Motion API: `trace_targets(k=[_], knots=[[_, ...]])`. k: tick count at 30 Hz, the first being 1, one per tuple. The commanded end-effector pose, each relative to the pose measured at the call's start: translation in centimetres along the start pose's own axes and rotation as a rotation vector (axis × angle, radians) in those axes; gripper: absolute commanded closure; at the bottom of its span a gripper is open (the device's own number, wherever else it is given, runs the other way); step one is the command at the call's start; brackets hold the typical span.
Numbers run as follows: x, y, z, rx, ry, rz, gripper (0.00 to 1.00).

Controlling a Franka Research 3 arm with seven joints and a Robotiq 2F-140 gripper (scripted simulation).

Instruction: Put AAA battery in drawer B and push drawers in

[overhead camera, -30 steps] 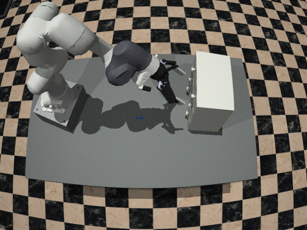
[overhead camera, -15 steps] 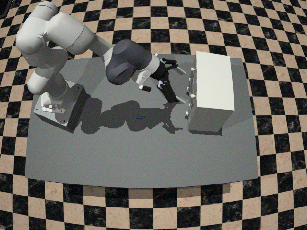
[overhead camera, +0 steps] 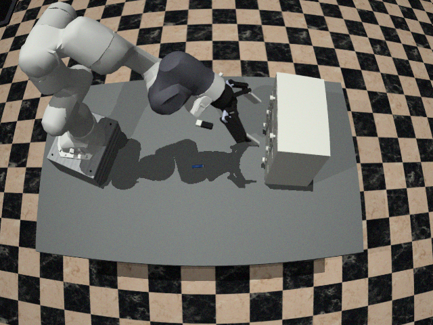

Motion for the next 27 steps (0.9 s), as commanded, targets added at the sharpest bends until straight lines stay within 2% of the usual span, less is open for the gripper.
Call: trace_targets(k=[1, 3, 5, 14, 16, 22, 27], knots=[[0.1, -0.4, -0.5, 0.006, -0.014, 0.053, 0.0], [0.2, -0.8, -0.5, 0.006, -0.014, 0.077, 0.0], [0.4, -1.7, -0.5, 0.003, -0.014, 0.12, 0.0], [1.7, -6.1, -0.4, -0.015, -0.016, 0.359, 0.0], [1.7, -6.1, -0.4, -0.015, -0.016, 0.359, 0.0], [2.3, -8.5, -0.4, -0.026, -0.016, 0.5, 0.0], [2.7, -9.9, -0.4, -0.033, -0.017, 0.589, 0.0]])
Point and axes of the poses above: the point where the finger pads meet when closed, its own y axis out along the fingers, its own z axis across the jaws, x = y × z, the point moved 8 cm from there along -y, back along the fingers, and after that the axes turned 4 degrees about y, right-handed, at the moved point
